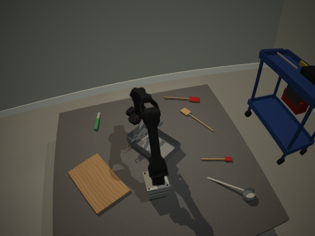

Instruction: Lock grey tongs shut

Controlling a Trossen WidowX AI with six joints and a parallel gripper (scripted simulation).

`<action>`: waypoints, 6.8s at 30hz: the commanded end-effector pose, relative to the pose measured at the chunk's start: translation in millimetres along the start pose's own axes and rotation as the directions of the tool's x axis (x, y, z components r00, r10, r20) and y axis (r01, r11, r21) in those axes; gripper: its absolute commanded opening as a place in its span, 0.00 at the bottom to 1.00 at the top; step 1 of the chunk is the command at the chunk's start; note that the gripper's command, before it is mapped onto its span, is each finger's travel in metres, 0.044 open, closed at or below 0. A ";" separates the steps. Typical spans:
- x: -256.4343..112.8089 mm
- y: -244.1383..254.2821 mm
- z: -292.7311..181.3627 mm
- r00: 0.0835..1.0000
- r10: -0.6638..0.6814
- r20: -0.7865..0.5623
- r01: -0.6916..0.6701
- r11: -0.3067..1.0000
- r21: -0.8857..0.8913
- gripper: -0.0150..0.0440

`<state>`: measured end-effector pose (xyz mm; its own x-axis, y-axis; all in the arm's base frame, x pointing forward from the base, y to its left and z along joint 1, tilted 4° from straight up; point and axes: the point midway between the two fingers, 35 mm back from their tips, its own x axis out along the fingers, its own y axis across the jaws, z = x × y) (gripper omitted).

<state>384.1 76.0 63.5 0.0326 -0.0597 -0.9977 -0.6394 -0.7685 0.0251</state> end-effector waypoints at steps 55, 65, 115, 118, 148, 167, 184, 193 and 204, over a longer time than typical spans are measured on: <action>89.9 -0.6 1.1 1.000 0.003 0.003 -0.003 1.000 -0.007 1.00; 102.0 0.6 2.3 1.000 0.003 0.003 -0.003 1.000 -0.007 1.00; 98.4 -2.0 0.0 1.000 -0.003 -0.003 0.003 1.000 -0.002 0.38; 98.4 -2.0 0.0 1.000 -0.003 -0.003 0.003 1.000 -0.002 0.35; -27.8 -2.7 -0.3 1.000 0.002 0.004 -0.002 1.000 -0.007 0.00; -25.8 -26.7 36.4 1.000 0.003 0.010 -0.001 0.988 -0.155 0.00; -29.2 -69.4 144.4 1.000 -0.005 0.020 0.015 0.853 -0.522 0.00; -30.6 -79.2 205.5 1.000 -0.006 0.025 0.022 0.721 -0.693 0.00; -32.0 -80.6 243.6 1.000 -0.012 0.028 0.029 0.626 -0.779 0.00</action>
<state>260.3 285.0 79.0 0.0193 -0.0365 -0.9991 0.1451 -0.9886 0.0389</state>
